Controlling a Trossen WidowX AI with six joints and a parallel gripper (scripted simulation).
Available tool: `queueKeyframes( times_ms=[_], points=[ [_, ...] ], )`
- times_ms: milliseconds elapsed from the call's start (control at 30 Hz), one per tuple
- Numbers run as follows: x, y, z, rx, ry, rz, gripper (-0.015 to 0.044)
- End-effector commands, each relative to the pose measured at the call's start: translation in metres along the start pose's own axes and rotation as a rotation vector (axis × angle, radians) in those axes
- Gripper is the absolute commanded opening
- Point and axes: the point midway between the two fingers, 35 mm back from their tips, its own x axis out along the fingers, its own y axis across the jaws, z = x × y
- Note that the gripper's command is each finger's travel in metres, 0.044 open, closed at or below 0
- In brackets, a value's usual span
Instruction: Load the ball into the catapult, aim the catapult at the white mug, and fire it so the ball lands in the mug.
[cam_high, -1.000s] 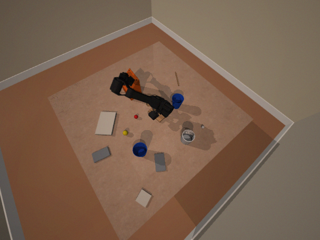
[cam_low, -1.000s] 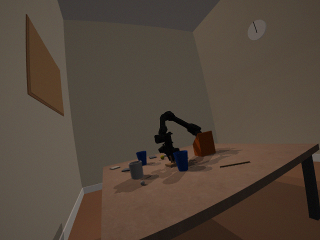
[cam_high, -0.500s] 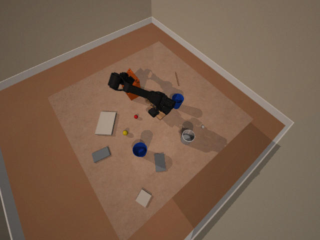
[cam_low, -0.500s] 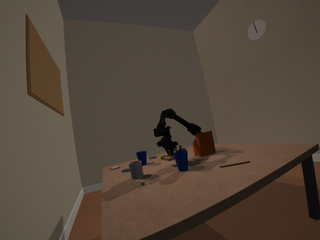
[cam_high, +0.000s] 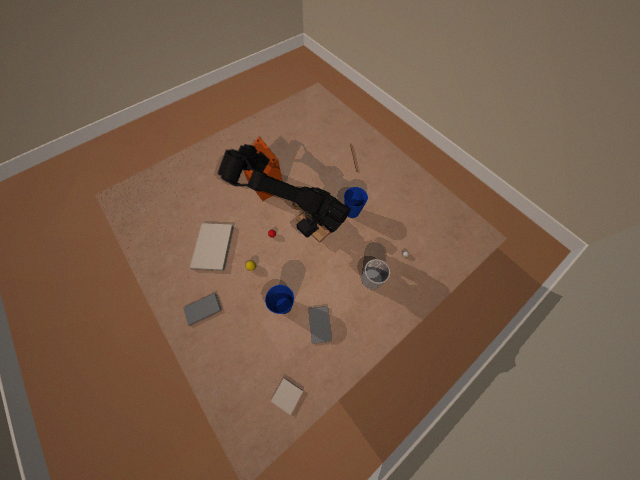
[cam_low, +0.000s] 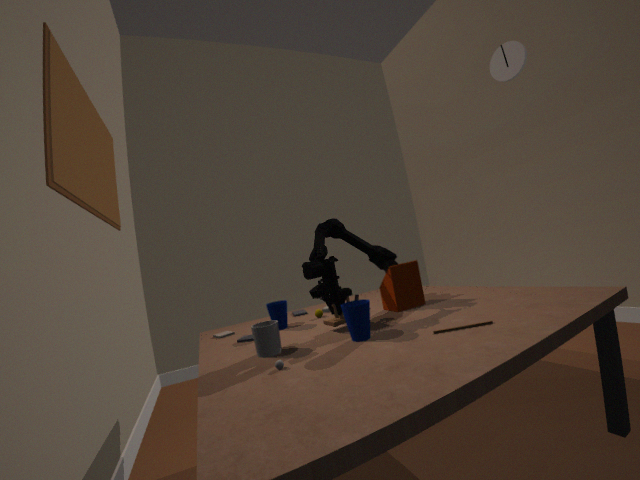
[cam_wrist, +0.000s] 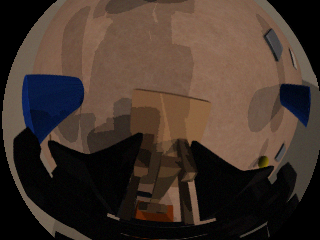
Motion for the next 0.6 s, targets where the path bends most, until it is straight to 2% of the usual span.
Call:
queueKeyframes(
  times_ms=[0, 567],
  points=[
    [0.005, 0.000, 0.000, -0.007, -0.001, -0.004, 0.0000],
    [0.025, -0.001, -0.001, -0.001, 0.002, -0.001, 0.0000]
  ],
)
